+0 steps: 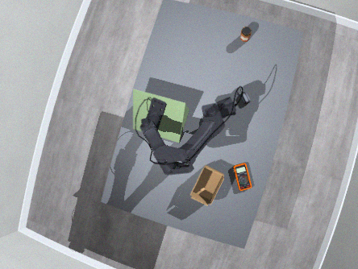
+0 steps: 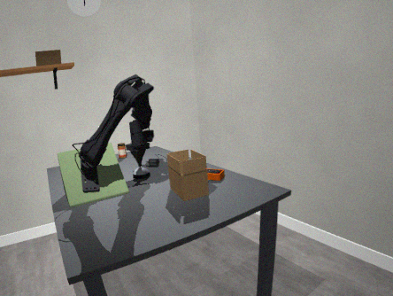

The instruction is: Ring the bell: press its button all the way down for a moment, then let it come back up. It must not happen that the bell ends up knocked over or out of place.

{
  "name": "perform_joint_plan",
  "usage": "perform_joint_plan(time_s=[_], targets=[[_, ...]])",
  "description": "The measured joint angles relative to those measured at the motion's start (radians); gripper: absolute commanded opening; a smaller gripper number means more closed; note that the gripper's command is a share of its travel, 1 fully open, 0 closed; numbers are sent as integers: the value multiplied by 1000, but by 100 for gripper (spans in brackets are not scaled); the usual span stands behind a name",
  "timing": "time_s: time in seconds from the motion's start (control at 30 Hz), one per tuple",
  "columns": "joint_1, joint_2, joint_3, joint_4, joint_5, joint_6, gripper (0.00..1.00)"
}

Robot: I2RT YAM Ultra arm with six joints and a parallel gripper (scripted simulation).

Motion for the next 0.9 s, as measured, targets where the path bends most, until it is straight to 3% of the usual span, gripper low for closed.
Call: perform_joint_plan(time_s=[0.9], targets=[[-6,0,-8,17,1,-9,0]])
